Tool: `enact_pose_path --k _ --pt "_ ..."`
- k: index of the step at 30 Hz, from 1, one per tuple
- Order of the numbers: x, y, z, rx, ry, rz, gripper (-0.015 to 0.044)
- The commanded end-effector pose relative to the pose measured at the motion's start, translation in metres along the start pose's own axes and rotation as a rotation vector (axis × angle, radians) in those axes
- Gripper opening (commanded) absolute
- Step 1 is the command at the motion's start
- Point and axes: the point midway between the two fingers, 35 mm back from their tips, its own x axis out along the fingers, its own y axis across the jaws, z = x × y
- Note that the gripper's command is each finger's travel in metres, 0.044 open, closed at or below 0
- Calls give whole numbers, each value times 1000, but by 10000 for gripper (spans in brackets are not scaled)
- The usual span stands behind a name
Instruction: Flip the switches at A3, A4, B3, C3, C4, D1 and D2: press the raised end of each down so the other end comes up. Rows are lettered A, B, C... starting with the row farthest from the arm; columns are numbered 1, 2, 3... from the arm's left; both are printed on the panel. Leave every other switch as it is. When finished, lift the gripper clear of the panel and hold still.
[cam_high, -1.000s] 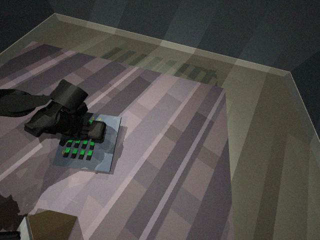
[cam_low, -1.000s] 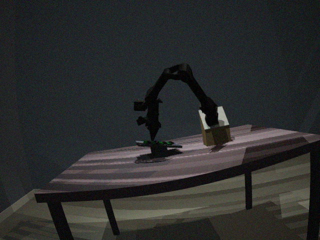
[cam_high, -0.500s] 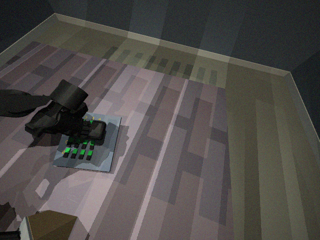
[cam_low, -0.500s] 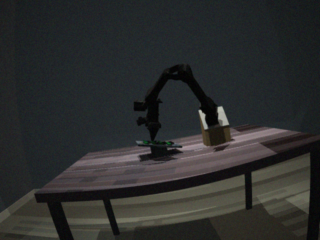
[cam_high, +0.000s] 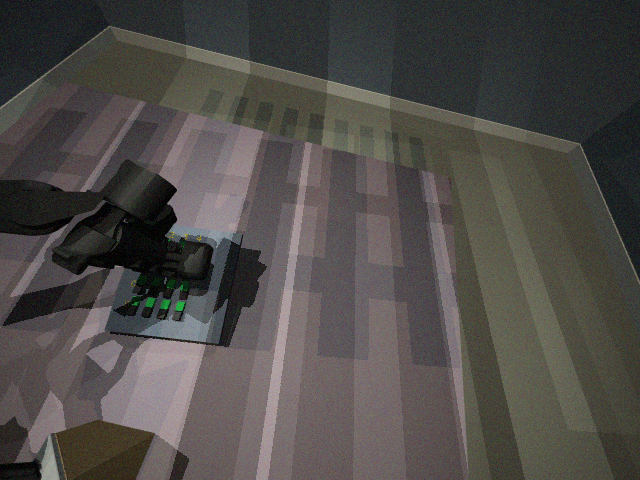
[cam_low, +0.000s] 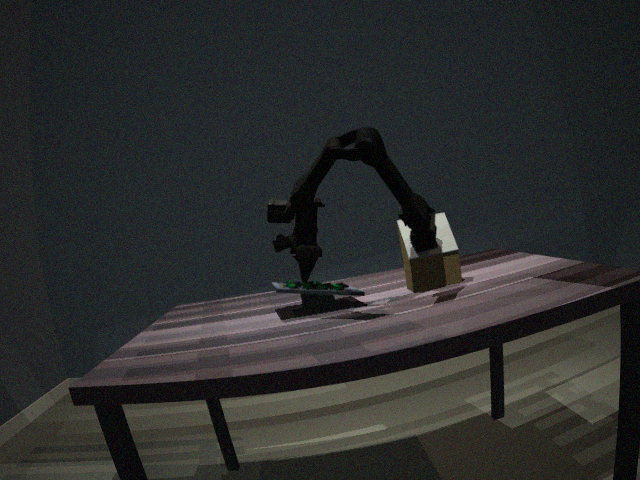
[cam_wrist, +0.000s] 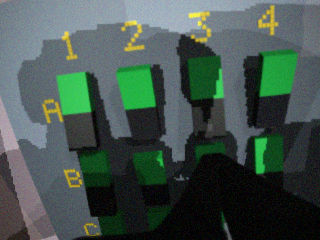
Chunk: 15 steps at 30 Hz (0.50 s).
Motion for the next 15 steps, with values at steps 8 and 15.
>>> enact_pose_path --k 8,15 --pt "-1 0 0 1 0 0 0" --pt "-63 0 -3 3 -23 0 0"
